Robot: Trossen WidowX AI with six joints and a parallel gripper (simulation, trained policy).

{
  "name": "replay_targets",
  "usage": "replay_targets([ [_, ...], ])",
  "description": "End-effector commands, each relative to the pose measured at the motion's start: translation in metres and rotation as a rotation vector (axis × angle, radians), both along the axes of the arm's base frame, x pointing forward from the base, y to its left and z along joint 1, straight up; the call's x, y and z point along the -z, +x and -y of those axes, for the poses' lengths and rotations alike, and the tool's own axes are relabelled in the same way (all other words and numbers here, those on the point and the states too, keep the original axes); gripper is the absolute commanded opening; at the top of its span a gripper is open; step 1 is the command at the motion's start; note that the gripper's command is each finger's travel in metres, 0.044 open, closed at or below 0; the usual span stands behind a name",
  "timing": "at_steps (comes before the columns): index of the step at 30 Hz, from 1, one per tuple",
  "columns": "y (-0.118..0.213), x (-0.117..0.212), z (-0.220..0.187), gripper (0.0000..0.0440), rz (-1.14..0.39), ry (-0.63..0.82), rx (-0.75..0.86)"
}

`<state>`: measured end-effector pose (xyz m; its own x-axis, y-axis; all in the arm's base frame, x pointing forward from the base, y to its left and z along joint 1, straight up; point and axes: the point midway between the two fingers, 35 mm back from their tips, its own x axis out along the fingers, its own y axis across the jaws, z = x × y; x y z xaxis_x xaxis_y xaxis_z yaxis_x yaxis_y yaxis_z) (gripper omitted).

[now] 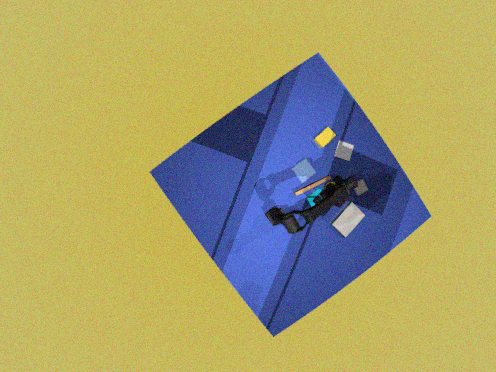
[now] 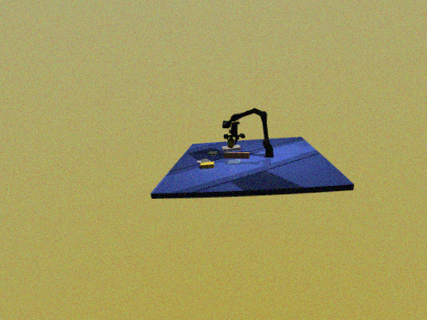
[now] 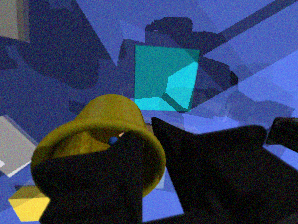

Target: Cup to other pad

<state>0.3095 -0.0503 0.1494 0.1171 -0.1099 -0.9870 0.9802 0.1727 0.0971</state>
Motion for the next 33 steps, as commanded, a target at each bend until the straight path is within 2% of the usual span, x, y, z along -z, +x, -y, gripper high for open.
replay_targets([
  [1, -0.002, 0.004, 0.009, 0.0, 0.01, -0.006, 0.016],
  [24, -0.026, 0.055, 0.034, 0.0004, 0.016, -0.003, 0.106],
  [33, -0.043, 0.074, 0.037, 0.004, -0.01, 0.001, 0.143],
])
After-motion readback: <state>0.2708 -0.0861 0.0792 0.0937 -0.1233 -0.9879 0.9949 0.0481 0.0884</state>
